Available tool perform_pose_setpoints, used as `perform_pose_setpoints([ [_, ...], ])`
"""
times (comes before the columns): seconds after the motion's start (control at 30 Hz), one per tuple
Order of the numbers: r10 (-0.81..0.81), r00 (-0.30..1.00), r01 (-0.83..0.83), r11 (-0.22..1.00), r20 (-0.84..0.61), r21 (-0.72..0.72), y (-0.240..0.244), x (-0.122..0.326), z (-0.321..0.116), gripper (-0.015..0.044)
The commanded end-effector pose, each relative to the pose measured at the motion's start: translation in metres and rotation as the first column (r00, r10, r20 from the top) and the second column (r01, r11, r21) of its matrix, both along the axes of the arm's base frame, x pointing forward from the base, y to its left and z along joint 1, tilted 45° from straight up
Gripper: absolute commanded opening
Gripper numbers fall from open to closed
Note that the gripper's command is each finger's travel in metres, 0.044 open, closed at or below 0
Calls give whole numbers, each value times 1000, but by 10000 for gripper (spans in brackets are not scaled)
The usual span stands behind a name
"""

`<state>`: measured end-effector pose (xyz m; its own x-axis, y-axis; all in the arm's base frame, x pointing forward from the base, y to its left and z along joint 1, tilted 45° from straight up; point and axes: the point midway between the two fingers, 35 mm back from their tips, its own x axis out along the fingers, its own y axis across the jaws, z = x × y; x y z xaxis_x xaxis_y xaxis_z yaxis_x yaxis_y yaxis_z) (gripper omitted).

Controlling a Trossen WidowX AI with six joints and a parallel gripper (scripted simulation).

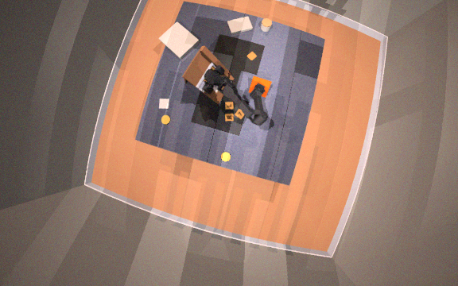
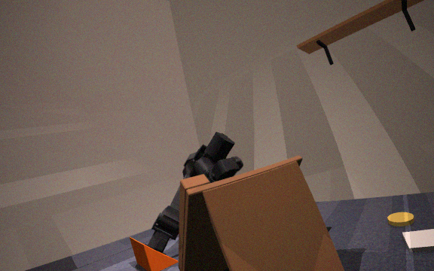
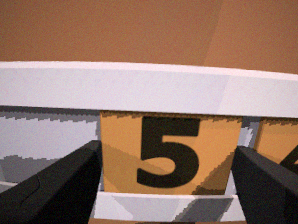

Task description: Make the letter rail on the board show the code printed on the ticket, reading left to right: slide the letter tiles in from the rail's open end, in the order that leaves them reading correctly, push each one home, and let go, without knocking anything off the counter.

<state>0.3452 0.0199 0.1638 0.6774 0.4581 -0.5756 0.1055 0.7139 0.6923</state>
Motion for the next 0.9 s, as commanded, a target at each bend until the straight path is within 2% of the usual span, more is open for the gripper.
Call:
perform_pose_setpoints([
  [0.0, 0, 1000, 0, 1000, 0, 0, 0, 0, 0, 26],
  [0.33, 4, 1000, -4, 1000, -2, 1, -2, -3, 2, 289],
  [0.87, 5, 1000, -5, 1000, -3, 1, -7, -9, 11, 295],
])
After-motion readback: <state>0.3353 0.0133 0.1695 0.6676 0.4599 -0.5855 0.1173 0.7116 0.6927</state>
